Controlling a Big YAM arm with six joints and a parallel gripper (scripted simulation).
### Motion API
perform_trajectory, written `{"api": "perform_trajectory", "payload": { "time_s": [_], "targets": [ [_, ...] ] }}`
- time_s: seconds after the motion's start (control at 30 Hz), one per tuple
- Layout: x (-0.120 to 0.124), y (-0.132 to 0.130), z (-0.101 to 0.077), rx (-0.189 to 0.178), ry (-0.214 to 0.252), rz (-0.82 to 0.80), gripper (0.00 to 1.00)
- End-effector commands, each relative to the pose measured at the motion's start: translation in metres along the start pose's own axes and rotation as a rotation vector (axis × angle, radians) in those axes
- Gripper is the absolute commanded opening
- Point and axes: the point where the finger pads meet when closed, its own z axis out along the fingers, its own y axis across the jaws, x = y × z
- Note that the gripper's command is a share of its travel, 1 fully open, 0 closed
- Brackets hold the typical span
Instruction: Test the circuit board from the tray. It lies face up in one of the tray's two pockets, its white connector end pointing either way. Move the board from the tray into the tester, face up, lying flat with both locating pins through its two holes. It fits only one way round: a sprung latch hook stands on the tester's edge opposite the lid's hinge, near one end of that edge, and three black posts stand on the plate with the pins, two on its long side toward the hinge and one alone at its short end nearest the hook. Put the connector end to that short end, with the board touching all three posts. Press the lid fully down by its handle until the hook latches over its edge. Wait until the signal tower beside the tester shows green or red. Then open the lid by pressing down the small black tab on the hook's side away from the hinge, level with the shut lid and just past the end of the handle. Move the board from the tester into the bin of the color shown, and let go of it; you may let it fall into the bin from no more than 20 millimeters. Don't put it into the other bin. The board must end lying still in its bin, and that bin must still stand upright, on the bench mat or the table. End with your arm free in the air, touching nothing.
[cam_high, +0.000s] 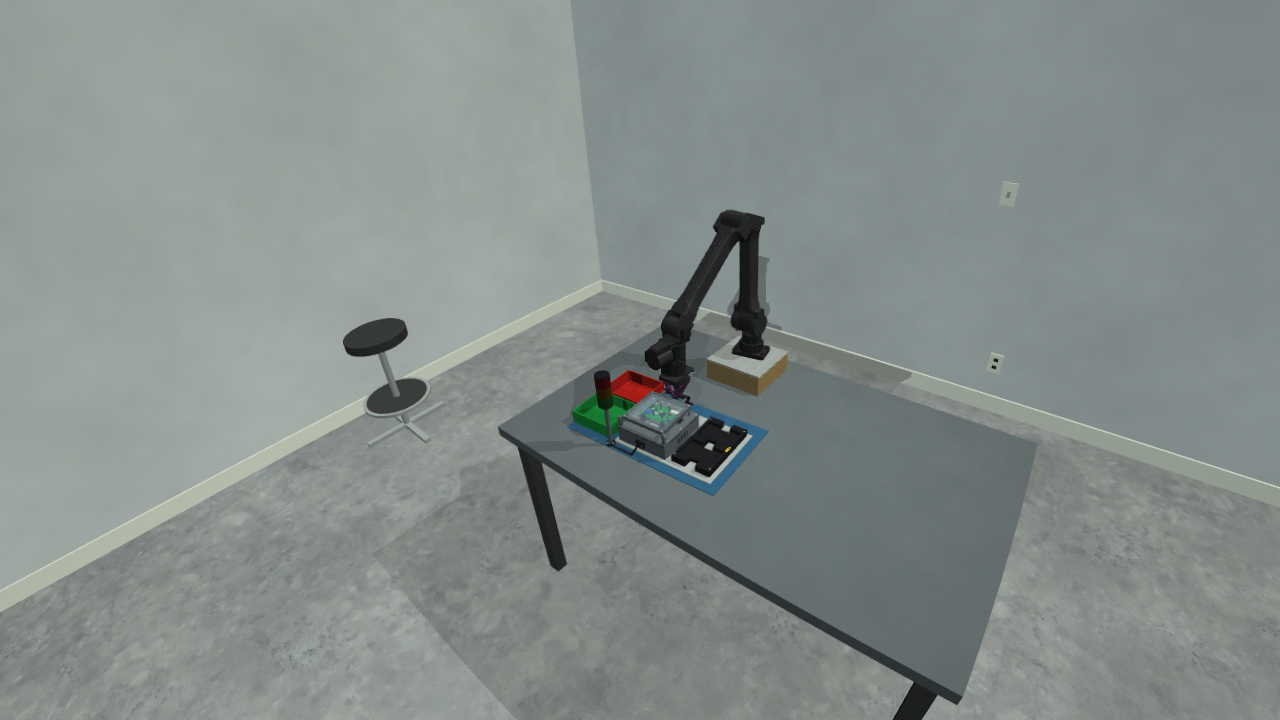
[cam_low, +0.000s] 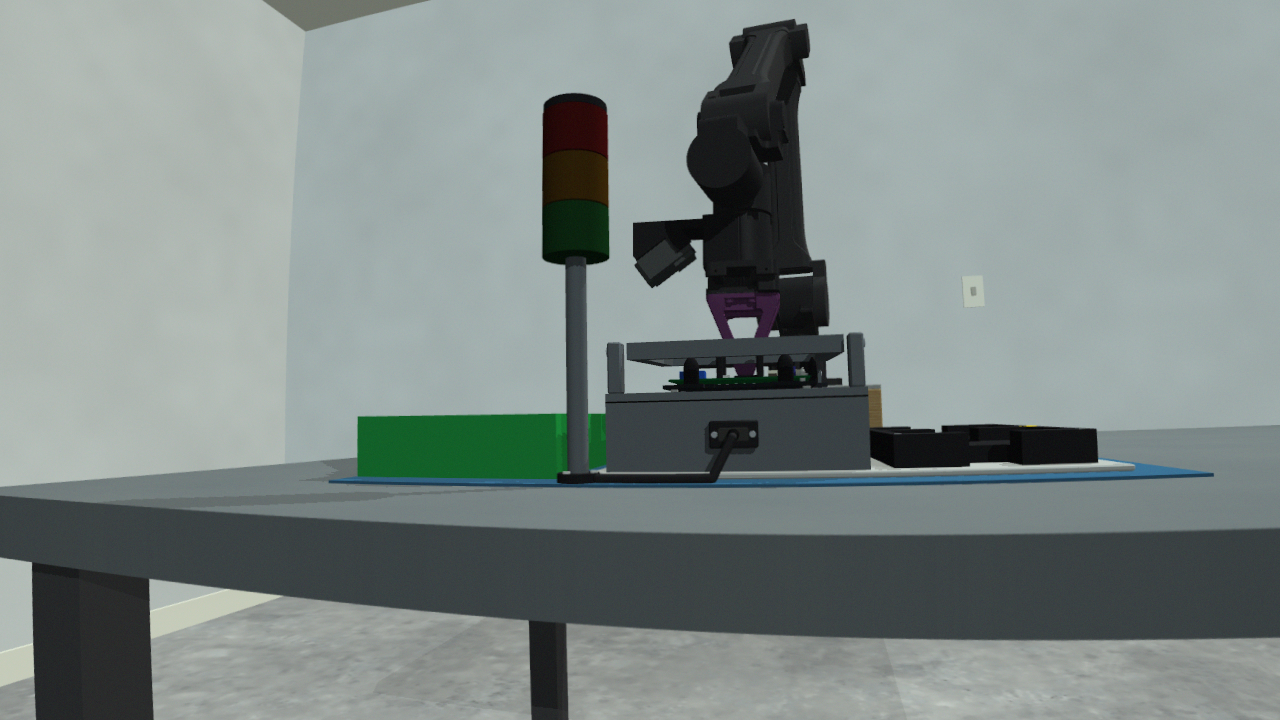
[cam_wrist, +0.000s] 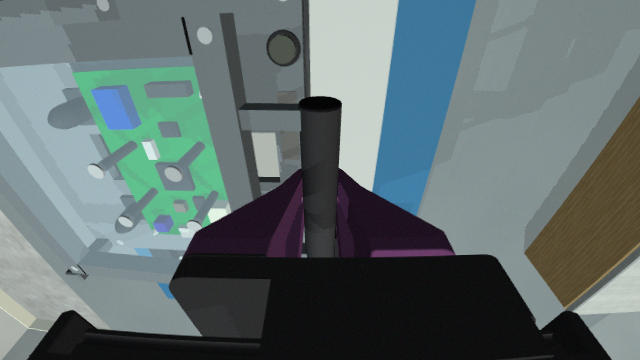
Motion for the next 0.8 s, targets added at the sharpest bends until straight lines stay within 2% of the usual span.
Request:
{"api": "perform_trajectory", "payload": {
  "time_s": [0.0,0.77],
  "targets": [
    [0.0052,0.0075,0.0254,0.008,0.017,-0.023,0.00],
    [0.0052,0.0080,0.0281,0.007,0.017,-0.023,0.00]
  ]
}}
